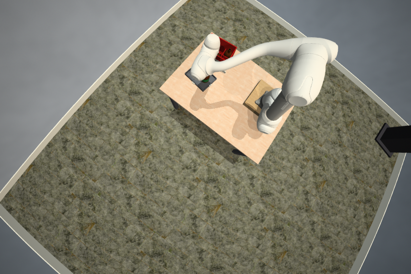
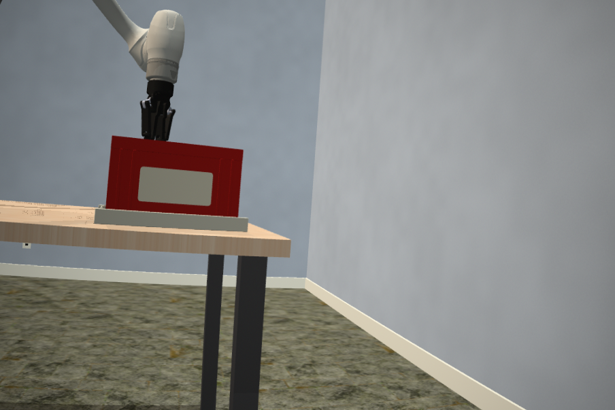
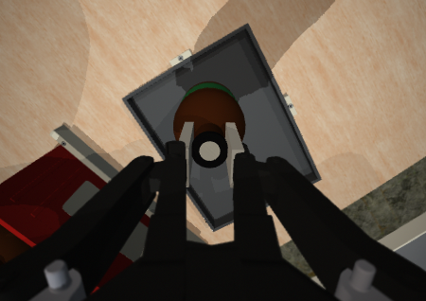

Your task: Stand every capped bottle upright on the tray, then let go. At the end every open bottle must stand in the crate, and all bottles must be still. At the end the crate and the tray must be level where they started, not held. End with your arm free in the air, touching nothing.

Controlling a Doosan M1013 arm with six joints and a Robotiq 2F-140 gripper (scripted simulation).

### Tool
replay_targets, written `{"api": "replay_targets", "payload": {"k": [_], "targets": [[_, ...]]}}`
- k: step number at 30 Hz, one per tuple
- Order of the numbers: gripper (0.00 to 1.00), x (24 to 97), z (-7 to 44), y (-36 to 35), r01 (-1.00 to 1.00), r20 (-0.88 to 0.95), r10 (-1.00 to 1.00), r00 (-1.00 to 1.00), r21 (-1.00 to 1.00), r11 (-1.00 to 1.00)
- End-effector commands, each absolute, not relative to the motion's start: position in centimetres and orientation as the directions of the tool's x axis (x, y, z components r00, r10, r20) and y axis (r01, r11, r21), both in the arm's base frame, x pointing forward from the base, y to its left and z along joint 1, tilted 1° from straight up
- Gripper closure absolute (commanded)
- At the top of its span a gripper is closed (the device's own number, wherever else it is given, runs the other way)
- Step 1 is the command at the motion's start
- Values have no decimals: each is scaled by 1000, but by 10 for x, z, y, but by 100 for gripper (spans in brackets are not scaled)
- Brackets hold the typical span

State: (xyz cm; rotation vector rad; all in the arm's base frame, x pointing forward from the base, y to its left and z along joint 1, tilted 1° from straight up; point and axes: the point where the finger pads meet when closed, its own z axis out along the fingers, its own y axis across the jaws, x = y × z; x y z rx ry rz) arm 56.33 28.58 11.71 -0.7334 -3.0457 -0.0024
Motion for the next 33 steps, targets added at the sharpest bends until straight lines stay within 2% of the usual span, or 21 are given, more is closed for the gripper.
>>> {"api": "replay_targets", "payload": {"k": [1, 33], "targets": [[100, 563, 116, 286, 455, 9, 455, -890, 0, 890], [100, 563, 106, 286, 455, 9, 455, -890, 0, 890]]}}
